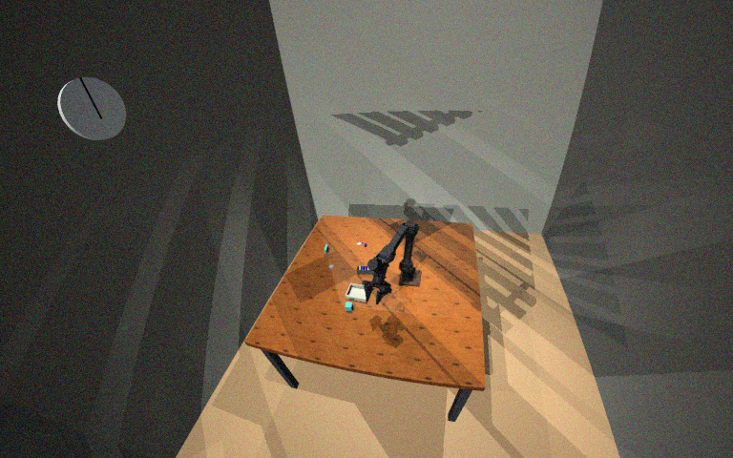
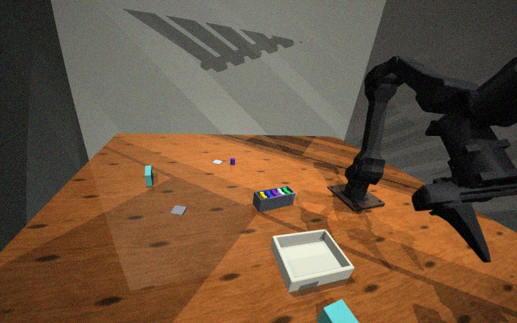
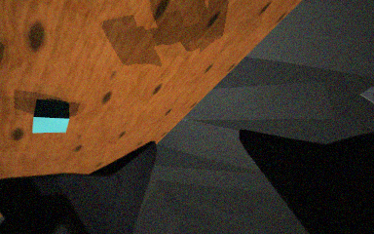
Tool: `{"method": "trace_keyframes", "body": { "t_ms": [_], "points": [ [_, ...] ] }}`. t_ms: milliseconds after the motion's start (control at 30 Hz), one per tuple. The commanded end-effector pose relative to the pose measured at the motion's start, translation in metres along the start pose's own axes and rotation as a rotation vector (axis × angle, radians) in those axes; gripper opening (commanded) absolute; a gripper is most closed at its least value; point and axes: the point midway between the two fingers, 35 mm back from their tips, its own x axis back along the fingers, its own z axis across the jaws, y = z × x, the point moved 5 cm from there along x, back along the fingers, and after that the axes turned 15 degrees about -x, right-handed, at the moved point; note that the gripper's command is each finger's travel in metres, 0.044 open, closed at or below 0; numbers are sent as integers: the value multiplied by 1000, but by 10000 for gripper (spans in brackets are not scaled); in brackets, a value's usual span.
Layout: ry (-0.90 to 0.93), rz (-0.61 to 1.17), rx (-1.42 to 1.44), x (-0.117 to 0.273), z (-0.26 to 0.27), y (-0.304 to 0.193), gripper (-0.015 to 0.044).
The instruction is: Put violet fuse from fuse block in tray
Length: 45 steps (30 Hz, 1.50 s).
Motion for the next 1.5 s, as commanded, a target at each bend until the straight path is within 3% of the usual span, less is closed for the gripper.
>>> {"method": "trace_keyframes", "body": {
  "t_ms": [0, 200, 400, 667, 867, 1467],
  "points": [
    [8, 1, -12, 0, 2, -1, 374],
    [265, 39, -399, 7, 79, -34, 216],
    [532, 123, -873, 37, 168, -52, 70],
    [850, 288, -1551, 108, 272, -41, 70],
    [1031, 418, -2010, 164, 321, -12, 70],
    [1037, 422, -2025, 161, 327, -3, 70]
  ]
}}
